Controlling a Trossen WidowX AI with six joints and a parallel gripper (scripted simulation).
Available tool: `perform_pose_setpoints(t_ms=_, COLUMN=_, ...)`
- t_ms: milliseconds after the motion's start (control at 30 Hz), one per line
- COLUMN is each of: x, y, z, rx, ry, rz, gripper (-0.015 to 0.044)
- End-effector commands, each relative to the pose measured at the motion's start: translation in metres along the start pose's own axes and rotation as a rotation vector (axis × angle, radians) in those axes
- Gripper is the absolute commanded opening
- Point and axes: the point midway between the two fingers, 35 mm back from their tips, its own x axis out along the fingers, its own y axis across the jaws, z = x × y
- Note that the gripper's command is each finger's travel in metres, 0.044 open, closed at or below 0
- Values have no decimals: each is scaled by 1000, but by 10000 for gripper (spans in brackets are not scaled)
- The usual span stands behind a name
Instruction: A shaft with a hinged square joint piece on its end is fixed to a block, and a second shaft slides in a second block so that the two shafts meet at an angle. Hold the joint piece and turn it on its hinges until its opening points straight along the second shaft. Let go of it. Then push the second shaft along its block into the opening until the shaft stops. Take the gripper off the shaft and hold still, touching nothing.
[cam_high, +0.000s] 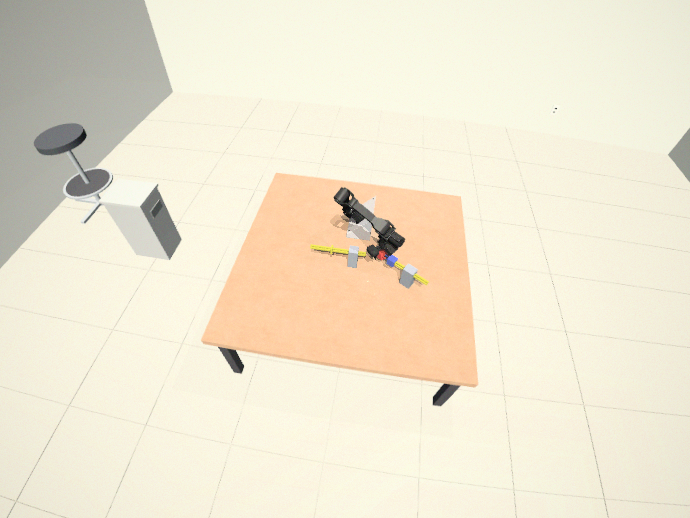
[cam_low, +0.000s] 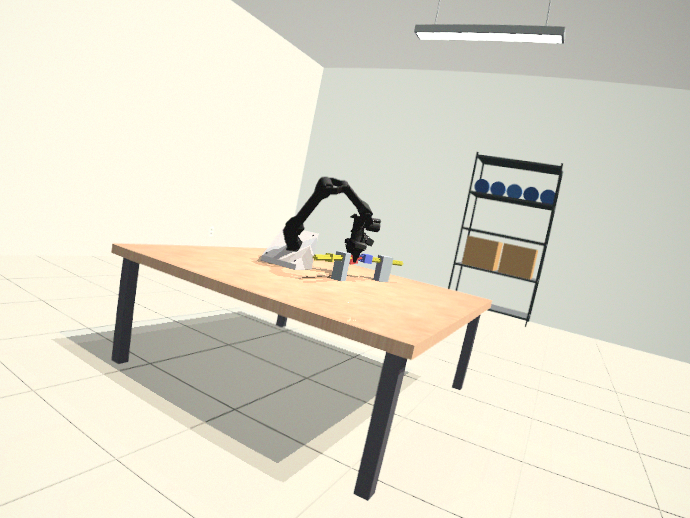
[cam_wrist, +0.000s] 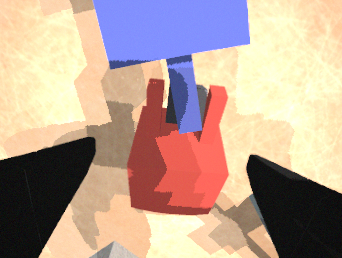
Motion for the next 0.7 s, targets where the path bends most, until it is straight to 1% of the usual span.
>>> perform_pose_setpoints(t_ms=0, x=5, y=-1, z=2, rx=-4, ry=4, rz=-4, gripper=440)
perform_pose_setpoints(t_ms=600, x=31, y=-1, z=1, rx=-4, ry=5, rz=-5, gripper=440)
perform_pose_setpoints(t_ms=667, x=31, y=-1, z=1, rx=-4, ry=5, rz=-5, gripper=387)
